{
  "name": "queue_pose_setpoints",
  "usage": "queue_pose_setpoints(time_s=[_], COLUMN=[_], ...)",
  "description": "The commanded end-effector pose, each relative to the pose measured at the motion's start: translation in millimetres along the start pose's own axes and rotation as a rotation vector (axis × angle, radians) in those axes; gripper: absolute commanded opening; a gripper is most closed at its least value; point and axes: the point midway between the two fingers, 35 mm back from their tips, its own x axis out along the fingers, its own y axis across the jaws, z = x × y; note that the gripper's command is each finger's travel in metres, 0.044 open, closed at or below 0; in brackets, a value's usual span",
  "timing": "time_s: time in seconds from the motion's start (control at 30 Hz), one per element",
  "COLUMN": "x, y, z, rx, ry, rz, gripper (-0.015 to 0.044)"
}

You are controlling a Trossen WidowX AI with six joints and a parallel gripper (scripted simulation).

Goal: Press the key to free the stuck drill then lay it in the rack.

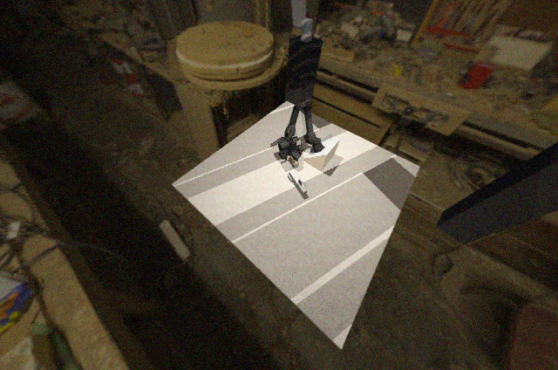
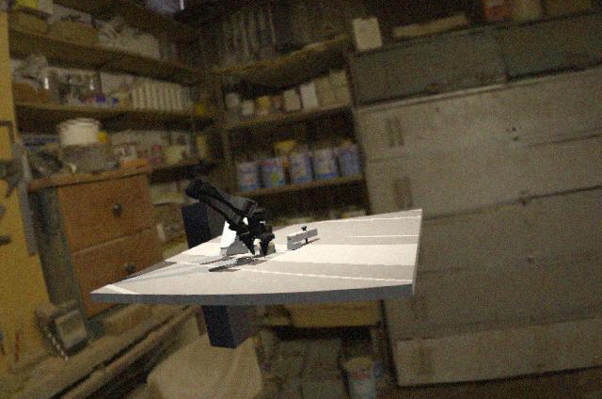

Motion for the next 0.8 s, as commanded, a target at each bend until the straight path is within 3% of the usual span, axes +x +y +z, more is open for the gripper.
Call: queue_pose_setpoints(time_s=[0.0,0.63,0.77], x=[-4.1,-79.8,-76.4], y=[-0.4,-0.2,-24.1], z=[0.0,0.0,27.2], rx=[0.003,0.003,0.072], ry=[-0.002,-0.009,-0.165], rz=[0.000,0.002,-0.029], gripper=[0.0440,0.0440,0.0440])
